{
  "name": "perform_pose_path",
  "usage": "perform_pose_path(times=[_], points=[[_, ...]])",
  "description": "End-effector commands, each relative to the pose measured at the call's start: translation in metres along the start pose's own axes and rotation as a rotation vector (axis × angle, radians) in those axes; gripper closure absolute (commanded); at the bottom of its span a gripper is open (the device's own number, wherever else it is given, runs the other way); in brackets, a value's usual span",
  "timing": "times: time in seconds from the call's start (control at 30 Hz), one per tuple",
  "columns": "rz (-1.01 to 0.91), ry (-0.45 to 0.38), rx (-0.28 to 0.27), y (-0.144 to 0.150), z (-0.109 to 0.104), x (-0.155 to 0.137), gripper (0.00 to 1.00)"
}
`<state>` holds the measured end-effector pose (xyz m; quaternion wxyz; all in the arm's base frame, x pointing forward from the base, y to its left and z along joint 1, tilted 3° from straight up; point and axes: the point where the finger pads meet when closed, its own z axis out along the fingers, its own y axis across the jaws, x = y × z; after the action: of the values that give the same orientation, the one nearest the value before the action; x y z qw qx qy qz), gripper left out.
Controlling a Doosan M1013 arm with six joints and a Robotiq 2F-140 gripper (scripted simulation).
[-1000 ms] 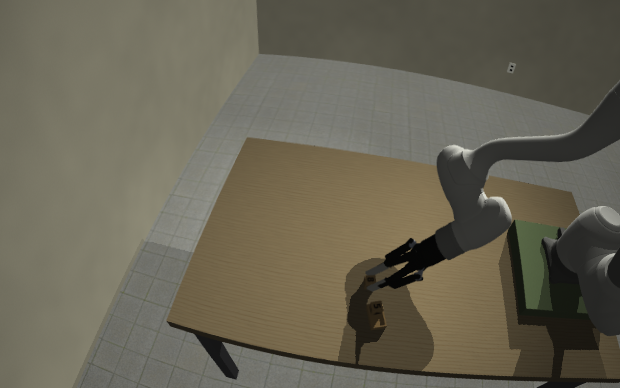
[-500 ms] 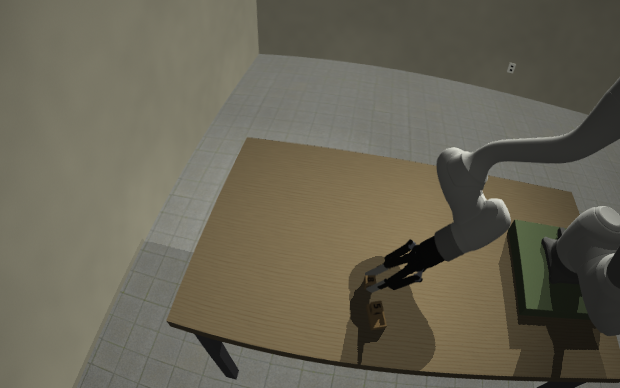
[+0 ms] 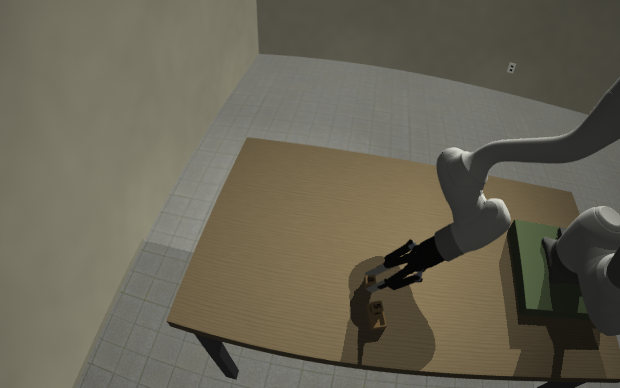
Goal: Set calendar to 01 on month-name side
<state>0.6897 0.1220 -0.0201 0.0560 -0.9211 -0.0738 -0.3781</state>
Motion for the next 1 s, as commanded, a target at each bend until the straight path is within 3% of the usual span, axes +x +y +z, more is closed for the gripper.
perform_pose_path(times=[0.0, 0.63, 0.67, 0.97], points=[[0.0, 0.0, 0.0, 0.0, -0.0001, 0.0001, 0.64], [0.0, 0.0, 0.0, 0.0, -0.0001, 0.0001, 0.64], [0.0, 0.0, 0.0, 0.0, -0.0001, 0.0001, 0.75], [0.0, 0.0, 0.0, 0.0, -0.0001, 0.0001, 0.75]])
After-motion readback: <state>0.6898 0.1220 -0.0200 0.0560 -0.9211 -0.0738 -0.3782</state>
